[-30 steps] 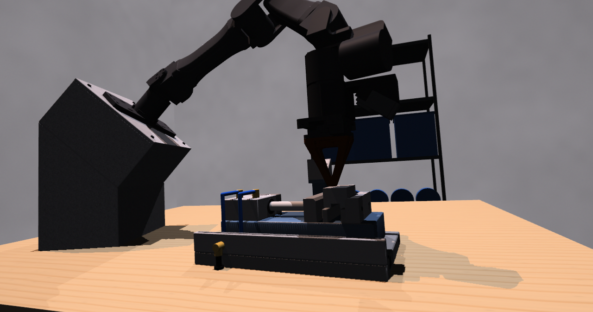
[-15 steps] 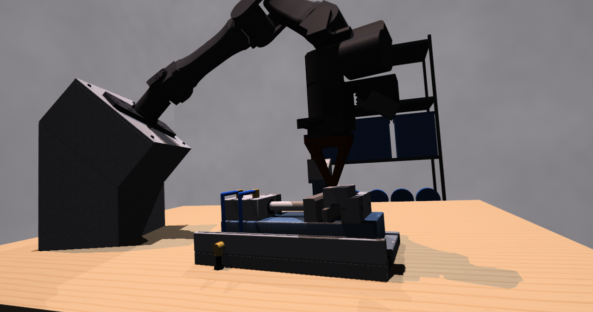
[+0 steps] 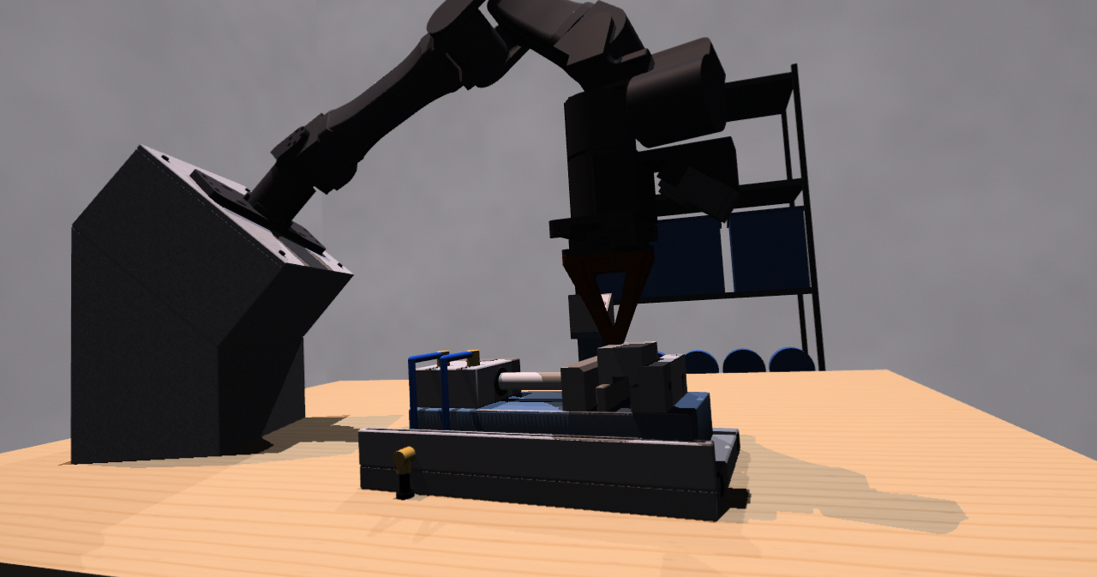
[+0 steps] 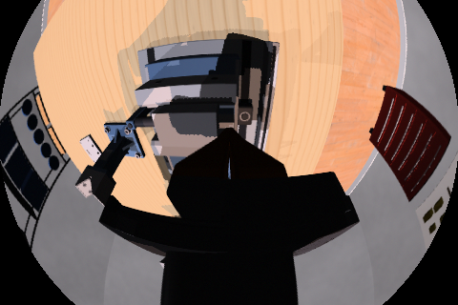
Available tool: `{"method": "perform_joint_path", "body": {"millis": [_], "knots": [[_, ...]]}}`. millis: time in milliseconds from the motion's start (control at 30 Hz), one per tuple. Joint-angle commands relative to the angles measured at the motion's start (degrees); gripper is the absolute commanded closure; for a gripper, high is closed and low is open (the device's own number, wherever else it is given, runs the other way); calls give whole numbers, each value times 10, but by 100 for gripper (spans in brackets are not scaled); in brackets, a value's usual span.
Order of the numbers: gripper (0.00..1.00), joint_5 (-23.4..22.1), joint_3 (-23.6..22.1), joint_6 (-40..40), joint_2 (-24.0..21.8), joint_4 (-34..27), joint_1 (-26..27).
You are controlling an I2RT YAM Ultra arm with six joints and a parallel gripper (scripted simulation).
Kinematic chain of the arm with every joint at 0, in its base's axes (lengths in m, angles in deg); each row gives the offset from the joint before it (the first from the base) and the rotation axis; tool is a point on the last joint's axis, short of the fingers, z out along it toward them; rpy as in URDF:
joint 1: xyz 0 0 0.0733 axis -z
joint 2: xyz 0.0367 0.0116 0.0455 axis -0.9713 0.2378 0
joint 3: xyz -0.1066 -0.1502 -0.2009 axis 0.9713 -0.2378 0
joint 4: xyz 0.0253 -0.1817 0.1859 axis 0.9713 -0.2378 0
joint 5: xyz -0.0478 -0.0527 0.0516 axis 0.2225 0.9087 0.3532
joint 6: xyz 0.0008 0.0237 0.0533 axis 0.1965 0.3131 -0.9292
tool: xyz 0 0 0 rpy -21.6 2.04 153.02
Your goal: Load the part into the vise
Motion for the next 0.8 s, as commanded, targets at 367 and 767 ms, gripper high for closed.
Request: {"method": "perform_joint_path", "body": {"millis": [367,767], "knots": [[100,0,9,1,-7,1,10],[100,0,10,2,-6,1,10]]}}
